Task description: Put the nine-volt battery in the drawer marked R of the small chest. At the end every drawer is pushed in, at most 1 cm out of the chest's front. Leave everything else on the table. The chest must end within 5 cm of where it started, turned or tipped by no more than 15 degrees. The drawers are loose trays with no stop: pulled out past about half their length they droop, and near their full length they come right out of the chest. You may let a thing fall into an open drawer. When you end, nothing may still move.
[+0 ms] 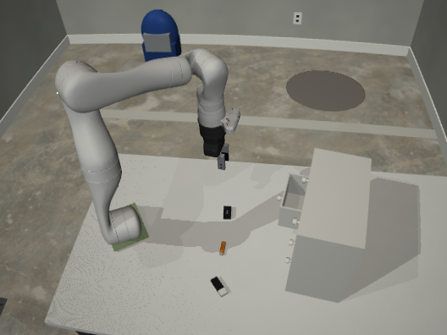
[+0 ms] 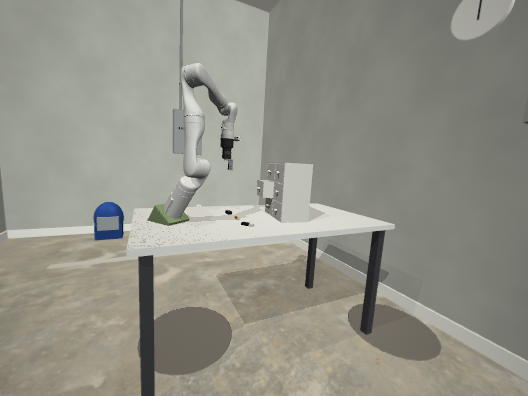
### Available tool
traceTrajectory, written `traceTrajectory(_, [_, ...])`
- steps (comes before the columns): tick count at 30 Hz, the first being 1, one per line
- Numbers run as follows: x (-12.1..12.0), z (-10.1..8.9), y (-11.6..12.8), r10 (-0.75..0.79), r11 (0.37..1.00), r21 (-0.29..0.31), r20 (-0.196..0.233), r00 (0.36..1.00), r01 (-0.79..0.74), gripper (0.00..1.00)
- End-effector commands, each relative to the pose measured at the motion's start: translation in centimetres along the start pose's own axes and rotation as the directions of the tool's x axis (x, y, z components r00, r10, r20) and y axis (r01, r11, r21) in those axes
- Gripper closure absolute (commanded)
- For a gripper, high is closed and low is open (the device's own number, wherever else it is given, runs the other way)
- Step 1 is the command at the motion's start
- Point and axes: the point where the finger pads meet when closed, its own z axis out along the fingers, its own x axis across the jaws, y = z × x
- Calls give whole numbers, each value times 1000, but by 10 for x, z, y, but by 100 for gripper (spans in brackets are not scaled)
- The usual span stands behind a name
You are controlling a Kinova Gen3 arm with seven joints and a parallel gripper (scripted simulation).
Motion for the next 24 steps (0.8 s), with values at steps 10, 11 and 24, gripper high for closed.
traceTrajectory(10, [0, 1, 0, 9, 1000, 1, 1, 1000, -9, 33])
traceTrajectory(11, [0, 1, 0, 9, 1000, 1, 1, 1000, -9, 33])
traceTrajectory(24, [-1, 16, 0, 111, 994, 1, 1, 994, -111, 33])
